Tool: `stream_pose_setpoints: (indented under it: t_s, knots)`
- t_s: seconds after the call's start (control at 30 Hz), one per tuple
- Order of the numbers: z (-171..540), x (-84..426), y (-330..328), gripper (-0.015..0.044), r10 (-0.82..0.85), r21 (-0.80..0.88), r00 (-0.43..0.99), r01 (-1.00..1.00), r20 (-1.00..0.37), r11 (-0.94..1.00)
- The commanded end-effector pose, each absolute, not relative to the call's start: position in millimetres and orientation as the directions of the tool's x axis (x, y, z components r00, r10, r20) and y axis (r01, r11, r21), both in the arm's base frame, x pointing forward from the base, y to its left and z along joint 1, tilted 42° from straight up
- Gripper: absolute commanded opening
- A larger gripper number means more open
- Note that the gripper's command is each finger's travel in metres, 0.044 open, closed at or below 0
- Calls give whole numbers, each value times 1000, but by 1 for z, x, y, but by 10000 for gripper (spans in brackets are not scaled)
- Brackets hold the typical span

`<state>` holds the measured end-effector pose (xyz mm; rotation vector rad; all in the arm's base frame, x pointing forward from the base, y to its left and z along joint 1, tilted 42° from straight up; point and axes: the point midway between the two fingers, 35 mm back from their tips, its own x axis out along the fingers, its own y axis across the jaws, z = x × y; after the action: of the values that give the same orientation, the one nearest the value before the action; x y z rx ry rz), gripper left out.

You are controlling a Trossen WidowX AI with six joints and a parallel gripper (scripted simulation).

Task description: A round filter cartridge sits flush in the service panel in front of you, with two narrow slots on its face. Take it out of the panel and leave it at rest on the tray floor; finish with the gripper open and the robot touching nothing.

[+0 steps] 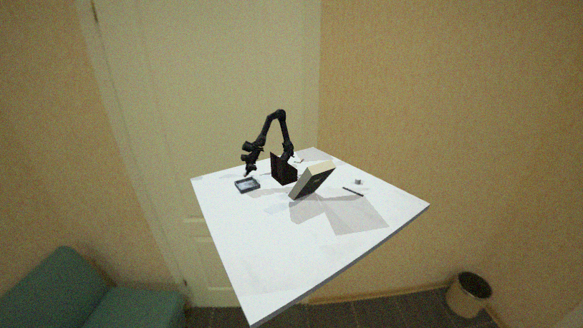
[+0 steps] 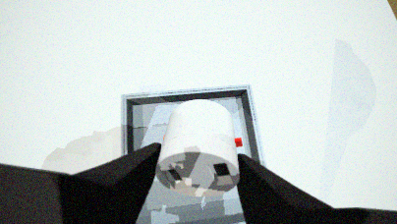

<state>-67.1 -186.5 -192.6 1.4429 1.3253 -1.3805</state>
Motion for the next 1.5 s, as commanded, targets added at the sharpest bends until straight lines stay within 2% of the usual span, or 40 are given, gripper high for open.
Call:
stream_pose_setpoints:
  t_s: [0.0,0.6,1.17,1.47]
  knots:
    - [-201,-68,-178,0,192,-151,-111,967,-975,-207]
    - [-244,-66,-138,0,194,-152,-112,967,-975,-207]
    - [-242,-65,-140,440,201,-147,-104,966,-974,-211]
    - [-190,-67,-184,440,203,-146,-103,967,-974,-210]
